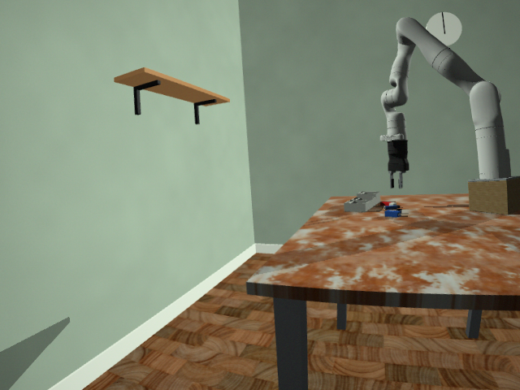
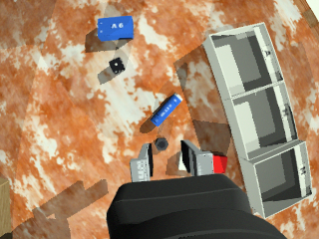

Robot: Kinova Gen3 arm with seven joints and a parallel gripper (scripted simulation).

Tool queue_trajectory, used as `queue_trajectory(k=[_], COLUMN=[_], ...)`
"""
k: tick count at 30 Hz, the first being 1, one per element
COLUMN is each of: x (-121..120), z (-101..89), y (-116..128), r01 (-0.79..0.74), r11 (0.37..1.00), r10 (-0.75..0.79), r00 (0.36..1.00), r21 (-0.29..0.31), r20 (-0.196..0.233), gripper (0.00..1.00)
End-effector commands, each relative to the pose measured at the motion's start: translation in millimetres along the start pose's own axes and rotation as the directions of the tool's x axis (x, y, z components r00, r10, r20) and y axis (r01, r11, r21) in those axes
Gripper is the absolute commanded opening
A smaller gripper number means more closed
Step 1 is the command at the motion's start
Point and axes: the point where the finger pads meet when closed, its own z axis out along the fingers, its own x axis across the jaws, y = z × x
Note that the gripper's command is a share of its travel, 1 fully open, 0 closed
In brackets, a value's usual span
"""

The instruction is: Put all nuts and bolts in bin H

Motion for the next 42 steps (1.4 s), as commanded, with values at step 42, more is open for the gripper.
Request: queue_trajectory(k=[42], x=[-2.7], z=[6.6], y=[4.3], r01=[0.395], r11=[0.919], r10=[-0.395], r00=[0.919], r21=[0.004], r20=[-0.004], gripper=[0.64])
